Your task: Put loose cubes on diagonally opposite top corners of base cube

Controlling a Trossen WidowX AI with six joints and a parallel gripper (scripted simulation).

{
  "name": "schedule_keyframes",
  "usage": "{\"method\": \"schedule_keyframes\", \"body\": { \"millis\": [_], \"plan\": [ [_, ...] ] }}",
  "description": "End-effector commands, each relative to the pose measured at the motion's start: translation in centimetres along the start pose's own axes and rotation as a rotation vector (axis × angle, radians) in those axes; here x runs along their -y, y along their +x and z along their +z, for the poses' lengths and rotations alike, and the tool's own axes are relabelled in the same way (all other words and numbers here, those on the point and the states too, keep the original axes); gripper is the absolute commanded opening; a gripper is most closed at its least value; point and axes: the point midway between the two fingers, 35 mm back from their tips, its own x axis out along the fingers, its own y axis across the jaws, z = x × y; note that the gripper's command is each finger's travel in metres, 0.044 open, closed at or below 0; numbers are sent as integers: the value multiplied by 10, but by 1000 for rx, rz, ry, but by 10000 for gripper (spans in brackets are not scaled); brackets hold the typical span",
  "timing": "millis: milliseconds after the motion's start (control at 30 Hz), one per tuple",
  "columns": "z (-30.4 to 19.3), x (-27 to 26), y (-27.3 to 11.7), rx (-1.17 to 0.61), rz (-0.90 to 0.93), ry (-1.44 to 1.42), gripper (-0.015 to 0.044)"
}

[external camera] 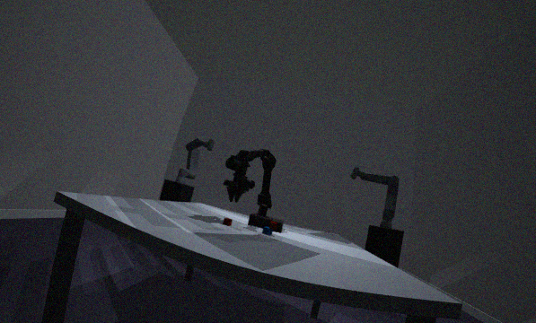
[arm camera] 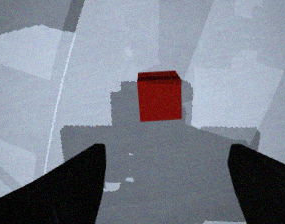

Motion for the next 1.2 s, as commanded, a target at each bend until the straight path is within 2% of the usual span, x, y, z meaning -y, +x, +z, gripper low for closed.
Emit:
{"method": "schedule_keyframes", "body": {
  "millis": [0,167,400,1167],
  "plan": [
    [-6,2,-2,4,-5,-83,265],
    [-6,2,-1,4,-5,-83,265],
    [-6,2,58,5,-5,-83,265],
    [-5,3,92,5,-5,-83,265]
  ]
}}
